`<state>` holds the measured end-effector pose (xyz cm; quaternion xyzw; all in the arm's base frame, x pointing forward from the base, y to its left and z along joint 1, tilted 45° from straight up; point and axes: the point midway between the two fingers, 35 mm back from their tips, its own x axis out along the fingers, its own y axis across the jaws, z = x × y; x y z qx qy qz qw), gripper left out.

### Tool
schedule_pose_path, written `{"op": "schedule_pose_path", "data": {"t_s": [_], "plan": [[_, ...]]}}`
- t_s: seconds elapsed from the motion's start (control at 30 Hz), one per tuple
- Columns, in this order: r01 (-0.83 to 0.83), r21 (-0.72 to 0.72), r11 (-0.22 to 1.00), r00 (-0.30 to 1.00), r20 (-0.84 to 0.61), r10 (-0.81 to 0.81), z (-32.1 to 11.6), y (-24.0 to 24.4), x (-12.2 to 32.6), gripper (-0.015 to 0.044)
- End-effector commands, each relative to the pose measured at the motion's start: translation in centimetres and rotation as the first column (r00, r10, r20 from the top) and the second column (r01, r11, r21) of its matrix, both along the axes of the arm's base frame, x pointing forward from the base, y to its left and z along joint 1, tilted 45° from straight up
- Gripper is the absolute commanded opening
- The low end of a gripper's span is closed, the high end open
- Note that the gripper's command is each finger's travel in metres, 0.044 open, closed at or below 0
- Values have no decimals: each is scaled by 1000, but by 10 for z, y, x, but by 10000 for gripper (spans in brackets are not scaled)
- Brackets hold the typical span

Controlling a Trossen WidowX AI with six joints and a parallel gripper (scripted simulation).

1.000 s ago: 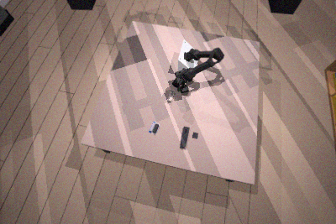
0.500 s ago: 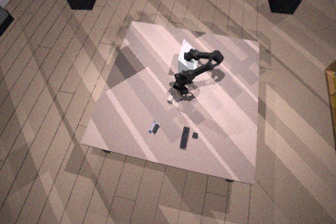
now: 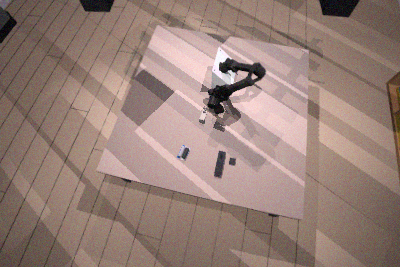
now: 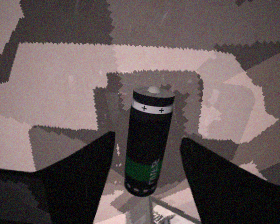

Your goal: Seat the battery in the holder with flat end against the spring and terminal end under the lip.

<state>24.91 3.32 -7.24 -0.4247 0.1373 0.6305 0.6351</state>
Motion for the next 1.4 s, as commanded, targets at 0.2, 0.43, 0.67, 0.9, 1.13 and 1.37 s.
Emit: {"op": "schedule_pose_path", "data": {"t_s": [0.2, 0.43, 0.67, 0.9, 1.13, 1.37], "plan": [[4, 8, 1000, 1000, -6, -4, -1, 2, -2, 105], [11, 9, 1000, 1000, -8, -11, -1, 2, -2, 81], [17, 6, 1000, 1000, -9, -17, 20, -21, -5, 81], [4, 5, 1000, 1000, -6, -4, 34, -33, -10, 81], [213, 30, 977, 957, -208, -202, 32, -44, 2, 81], [466, 0, 885, 789, -452, -415, 29, -58, 17, 81]]}}
